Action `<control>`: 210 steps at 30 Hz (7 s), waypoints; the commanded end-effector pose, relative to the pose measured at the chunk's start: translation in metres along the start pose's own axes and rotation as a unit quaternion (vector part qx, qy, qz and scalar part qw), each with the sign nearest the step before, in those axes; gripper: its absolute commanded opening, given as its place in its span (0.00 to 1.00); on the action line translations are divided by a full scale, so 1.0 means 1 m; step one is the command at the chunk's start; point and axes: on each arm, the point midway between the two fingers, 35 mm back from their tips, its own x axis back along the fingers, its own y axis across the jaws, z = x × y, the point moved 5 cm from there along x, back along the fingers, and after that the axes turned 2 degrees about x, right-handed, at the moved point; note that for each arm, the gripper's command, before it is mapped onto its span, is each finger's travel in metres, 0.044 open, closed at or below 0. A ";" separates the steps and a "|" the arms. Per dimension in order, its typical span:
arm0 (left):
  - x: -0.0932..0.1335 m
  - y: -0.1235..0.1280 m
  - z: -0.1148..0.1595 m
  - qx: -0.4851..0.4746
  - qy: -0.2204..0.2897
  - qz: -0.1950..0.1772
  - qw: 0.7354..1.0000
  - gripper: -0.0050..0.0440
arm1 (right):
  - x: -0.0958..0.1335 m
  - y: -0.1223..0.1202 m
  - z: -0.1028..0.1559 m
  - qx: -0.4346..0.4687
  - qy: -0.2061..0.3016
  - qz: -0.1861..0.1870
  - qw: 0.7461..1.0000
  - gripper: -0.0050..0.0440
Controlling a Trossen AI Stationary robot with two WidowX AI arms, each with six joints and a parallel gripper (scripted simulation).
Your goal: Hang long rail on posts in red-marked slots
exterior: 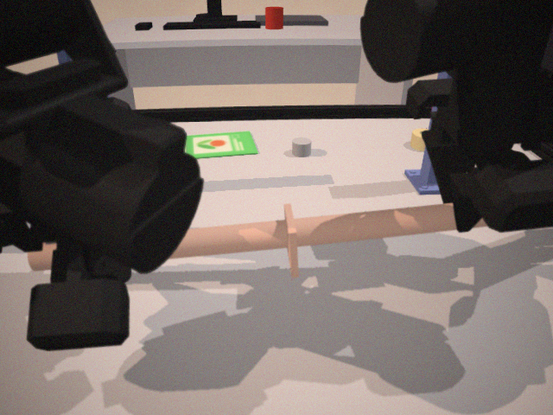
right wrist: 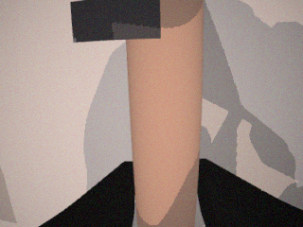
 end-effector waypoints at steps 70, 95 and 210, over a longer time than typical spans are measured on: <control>0.020 -0.013 0.011 -0.053 -0.075 0.000 0.996 0.10 | -0.032 -0.006 -0.007 -0.014 0.091 0.001 0.996 1.00; 0.020 -0.013 0.011 -0.053 -0.075 0.000 0.996 0.10 | 0.017 -0.006 -0.016 -0.014 0.091 0.001 0.996 1.00; 0.024 -0.016 0.006 -0.023 -0.032 -0.006 0.999 0.10 | -0.001 -0.037 0.000 -0.019 0.020 -0.232 0.972 0.10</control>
